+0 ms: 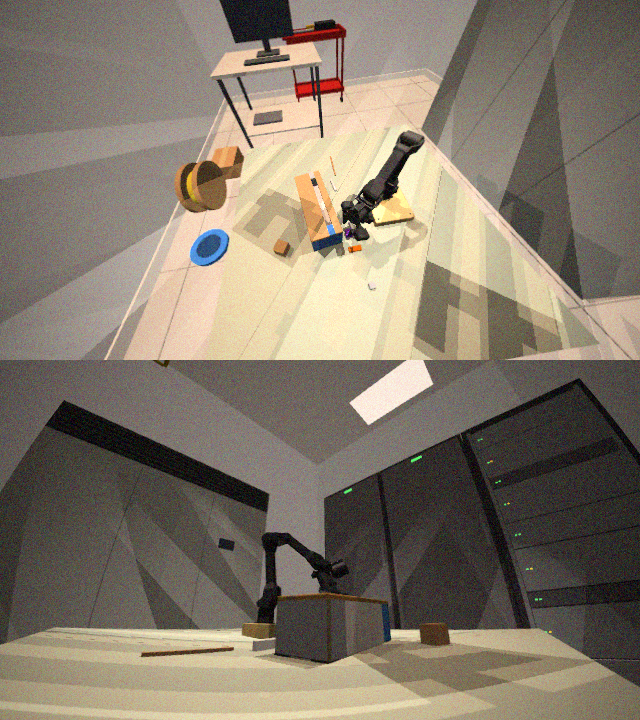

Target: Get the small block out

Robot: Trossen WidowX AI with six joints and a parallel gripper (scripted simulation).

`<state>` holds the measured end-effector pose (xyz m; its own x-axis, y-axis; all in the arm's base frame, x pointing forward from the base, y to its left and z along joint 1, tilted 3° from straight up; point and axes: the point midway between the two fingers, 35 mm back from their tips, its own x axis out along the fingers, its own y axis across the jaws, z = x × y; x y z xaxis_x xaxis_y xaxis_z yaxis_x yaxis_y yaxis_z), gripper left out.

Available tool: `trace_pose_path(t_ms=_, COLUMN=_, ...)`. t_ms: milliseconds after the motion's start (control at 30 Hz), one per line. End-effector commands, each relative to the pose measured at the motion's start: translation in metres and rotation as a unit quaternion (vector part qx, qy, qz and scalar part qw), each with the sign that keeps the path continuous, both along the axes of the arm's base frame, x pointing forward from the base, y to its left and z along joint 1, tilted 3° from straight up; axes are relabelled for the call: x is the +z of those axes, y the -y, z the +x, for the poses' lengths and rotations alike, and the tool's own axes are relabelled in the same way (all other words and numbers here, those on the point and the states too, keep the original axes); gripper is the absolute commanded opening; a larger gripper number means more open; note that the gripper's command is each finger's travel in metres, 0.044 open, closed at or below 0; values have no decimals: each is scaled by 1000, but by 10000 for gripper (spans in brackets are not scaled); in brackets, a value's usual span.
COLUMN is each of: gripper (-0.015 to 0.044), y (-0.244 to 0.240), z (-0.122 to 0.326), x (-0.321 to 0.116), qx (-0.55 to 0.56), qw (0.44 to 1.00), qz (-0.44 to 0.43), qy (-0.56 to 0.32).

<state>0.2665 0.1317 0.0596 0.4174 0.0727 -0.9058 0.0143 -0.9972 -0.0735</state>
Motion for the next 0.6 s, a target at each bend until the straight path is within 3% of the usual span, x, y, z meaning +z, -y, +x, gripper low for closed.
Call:
trace_pose_path(t_ms=0, gripper=285, y=2, z=-2, x=-12, qx=-2, qw=1000, qz=-7, qy=-8)
trace_pose_path(t_ms=567, gripper=285, y=-2, z=-1, x=-40, qx=-2, qw=1000, qz=-7, qy=-8)
